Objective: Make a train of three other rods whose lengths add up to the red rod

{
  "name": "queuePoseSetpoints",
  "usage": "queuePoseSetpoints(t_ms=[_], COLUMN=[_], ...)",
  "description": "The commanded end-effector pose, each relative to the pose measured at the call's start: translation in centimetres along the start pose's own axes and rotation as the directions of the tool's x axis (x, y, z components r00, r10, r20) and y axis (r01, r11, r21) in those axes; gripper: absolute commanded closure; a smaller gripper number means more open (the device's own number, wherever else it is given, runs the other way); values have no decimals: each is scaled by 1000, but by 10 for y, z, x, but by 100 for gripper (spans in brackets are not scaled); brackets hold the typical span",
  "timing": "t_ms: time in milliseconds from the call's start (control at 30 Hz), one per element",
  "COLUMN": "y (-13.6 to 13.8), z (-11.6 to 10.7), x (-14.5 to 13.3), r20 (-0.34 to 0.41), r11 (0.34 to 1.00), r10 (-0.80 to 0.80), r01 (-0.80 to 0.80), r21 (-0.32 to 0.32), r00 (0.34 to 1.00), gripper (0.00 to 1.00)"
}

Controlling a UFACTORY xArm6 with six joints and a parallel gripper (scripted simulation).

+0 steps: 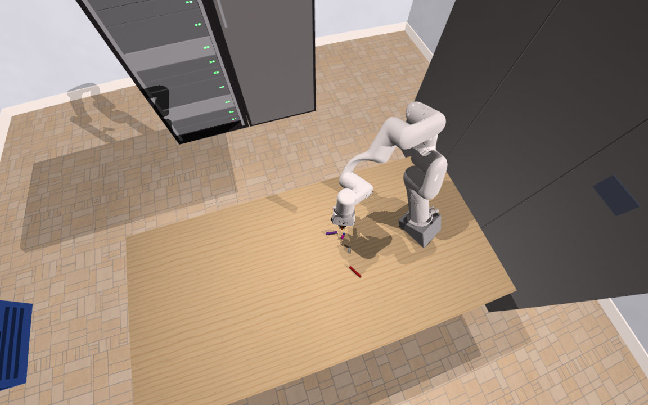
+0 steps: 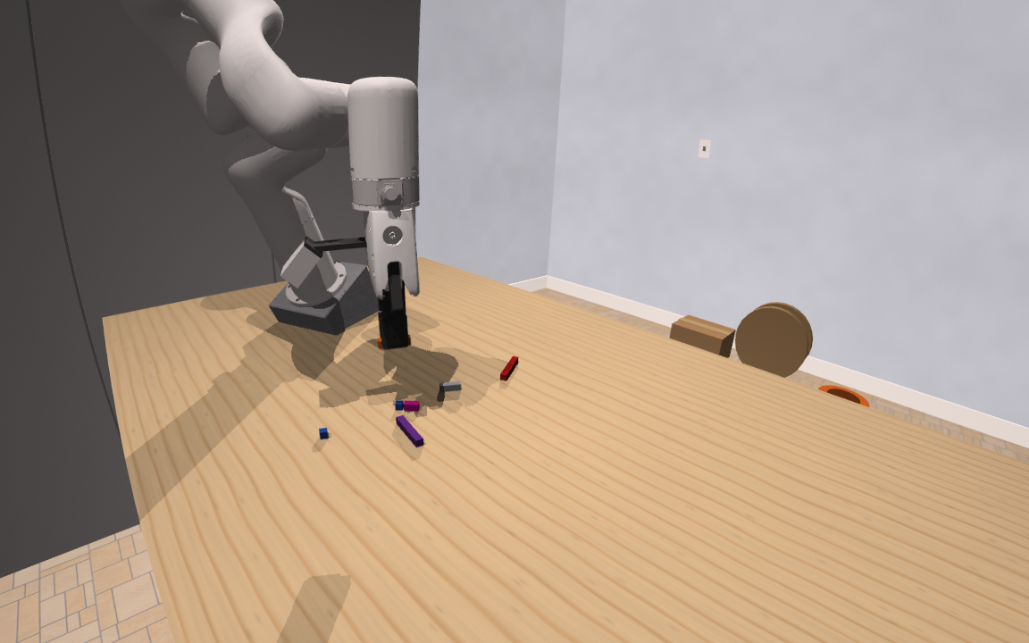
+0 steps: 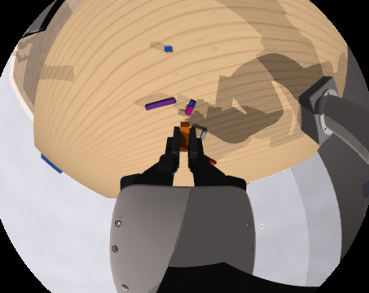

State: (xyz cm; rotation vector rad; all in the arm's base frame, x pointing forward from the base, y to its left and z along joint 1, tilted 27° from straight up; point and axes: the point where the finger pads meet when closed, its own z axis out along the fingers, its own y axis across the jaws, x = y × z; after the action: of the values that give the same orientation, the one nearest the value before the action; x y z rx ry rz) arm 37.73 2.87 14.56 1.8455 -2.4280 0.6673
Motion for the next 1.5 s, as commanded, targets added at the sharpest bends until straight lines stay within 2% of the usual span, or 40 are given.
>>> queuePoseSetpoints(t_ms=[0,133,300,933,1100,1267,1333,1467], y=[-1,1,2,2,2,1,1,1], z=[1,2,2,4,15,35,35,54], x=[-25,-44,-49,-50,-50,-49,-49,-49], r20=[-28,-27,-26,-26,-26,-26,-26,-26], r11=[986,963,953,952,952,952,952,952], r10=[164,271,303,307,307,307,307,307], r01=[-163,-270,-302,-306,-306,-306,-306,-306], r21=[19,25,27,28,28,28,28,28], r00=[986,962,953,951,951,951,951,951], gripper=[96,96,96,96,96,96,96,96])
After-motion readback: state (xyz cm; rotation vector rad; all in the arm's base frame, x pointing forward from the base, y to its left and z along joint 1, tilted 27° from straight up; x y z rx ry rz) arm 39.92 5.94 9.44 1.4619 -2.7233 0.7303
